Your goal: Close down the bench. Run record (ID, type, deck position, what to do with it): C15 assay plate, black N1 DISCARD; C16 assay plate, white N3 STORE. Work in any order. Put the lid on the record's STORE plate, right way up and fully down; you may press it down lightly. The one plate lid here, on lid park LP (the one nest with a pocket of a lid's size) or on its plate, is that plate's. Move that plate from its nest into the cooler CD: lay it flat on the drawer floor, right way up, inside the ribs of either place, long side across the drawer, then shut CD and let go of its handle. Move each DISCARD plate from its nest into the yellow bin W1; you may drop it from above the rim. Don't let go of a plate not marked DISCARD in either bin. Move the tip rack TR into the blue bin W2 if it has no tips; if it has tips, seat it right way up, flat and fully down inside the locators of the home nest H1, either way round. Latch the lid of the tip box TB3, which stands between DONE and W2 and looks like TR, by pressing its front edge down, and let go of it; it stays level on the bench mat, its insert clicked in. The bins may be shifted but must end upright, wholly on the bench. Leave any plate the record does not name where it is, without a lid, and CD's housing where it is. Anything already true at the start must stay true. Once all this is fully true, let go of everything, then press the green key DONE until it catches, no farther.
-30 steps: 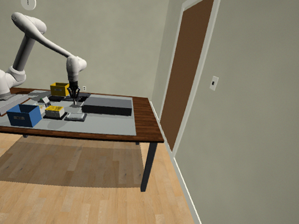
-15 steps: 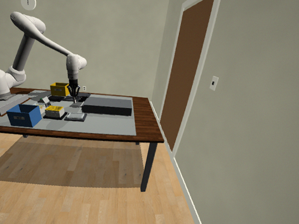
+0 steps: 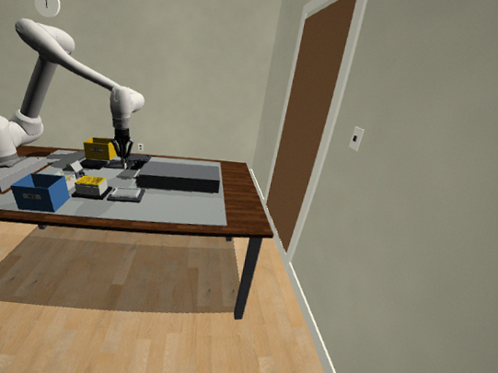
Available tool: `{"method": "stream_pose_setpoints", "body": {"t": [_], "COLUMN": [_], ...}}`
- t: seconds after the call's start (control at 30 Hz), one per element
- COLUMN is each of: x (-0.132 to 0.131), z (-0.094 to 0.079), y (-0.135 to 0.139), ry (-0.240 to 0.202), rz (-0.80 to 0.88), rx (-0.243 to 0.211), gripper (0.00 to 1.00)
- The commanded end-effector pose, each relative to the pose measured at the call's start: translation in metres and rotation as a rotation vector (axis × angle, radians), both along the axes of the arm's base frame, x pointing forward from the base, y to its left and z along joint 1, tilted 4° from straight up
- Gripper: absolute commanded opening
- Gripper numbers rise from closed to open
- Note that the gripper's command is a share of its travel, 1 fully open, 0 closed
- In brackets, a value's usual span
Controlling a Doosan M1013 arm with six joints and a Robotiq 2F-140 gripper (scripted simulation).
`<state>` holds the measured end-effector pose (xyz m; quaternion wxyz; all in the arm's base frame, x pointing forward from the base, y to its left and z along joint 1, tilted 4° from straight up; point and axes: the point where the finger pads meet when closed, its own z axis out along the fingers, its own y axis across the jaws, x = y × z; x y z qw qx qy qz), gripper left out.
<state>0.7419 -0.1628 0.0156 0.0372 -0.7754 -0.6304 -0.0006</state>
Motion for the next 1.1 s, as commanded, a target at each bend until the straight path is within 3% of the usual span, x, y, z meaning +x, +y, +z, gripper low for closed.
{"method": "stream_pose_setpoints", "body": {"t": [0.0,1.07], "x": [0.0,0.002], "z": [0.002,0.04], "y": [0.0,-0.002], "ry": [0.0,0.0], "rz": [0.0,0.0], "rx": [0.0,0.0], "gripper": [0.0,0.0]}}
